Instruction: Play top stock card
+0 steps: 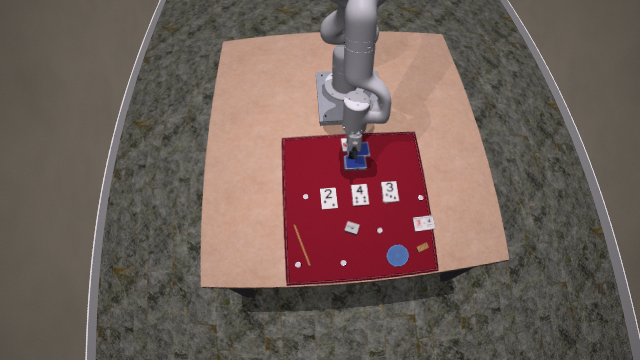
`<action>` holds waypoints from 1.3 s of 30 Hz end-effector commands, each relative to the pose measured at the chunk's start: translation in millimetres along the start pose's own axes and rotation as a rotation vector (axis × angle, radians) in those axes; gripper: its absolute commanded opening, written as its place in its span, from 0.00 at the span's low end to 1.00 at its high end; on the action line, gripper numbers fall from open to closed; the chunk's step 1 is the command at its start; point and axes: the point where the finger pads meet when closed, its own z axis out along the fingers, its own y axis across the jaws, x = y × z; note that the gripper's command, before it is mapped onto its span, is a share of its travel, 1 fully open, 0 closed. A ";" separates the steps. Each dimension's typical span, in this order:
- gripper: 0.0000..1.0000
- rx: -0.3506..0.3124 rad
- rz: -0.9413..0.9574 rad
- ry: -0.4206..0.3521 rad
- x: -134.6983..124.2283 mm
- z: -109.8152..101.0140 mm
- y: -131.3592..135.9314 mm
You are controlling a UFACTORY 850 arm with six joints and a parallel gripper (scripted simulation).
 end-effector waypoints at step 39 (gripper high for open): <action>0.63 0.002 -0.001 0.000 -94.1 7.9 2.2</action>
